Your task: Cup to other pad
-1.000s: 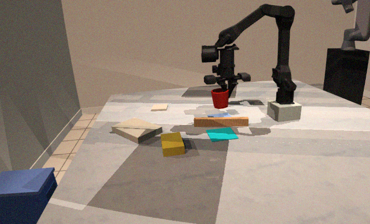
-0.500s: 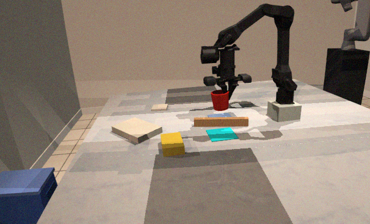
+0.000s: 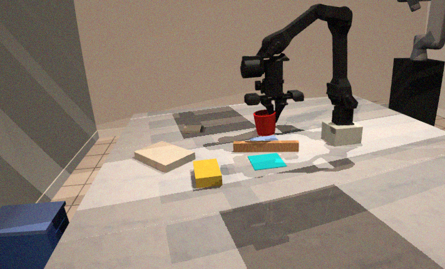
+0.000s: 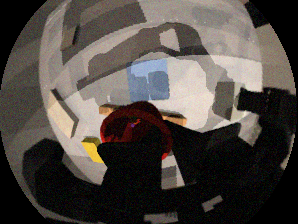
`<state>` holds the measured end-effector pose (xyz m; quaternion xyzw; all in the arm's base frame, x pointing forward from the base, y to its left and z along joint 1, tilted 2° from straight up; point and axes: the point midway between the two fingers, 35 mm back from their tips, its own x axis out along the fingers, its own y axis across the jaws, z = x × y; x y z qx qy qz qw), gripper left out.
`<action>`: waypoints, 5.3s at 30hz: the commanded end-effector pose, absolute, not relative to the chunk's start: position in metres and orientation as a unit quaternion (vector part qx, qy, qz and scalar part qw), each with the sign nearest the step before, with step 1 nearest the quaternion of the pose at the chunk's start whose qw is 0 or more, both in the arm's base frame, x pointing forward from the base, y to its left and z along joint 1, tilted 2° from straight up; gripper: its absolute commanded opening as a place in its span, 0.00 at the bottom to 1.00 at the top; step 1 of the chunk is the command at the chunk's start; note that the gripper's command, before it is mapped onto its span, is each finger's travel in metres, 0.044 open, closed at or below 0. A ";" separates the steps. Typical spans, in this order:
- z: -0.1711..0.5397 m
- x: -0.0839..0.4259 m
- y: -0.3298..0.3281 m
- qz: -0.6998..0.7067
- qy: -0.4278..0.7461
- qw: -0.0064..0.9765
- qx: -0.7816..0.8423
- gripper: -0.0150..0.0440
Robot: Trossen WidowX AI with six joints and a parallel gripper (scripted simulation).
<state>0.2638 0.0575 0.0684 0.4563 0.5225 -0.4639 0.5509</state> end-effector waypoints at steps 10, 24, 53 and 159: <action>0.069 0.267 0.085 -0.465 0.523 0.549 0.457 0.25; 0.069 0.269 0.117 -0.464 0.523 0.549 0.458 0.25; 0.052 0.271 0.153 -0.463 0.524 0.548 0.459 0.25; 0.105 0.273 0.156 -0.463 0.524 0.548 0.459 1.00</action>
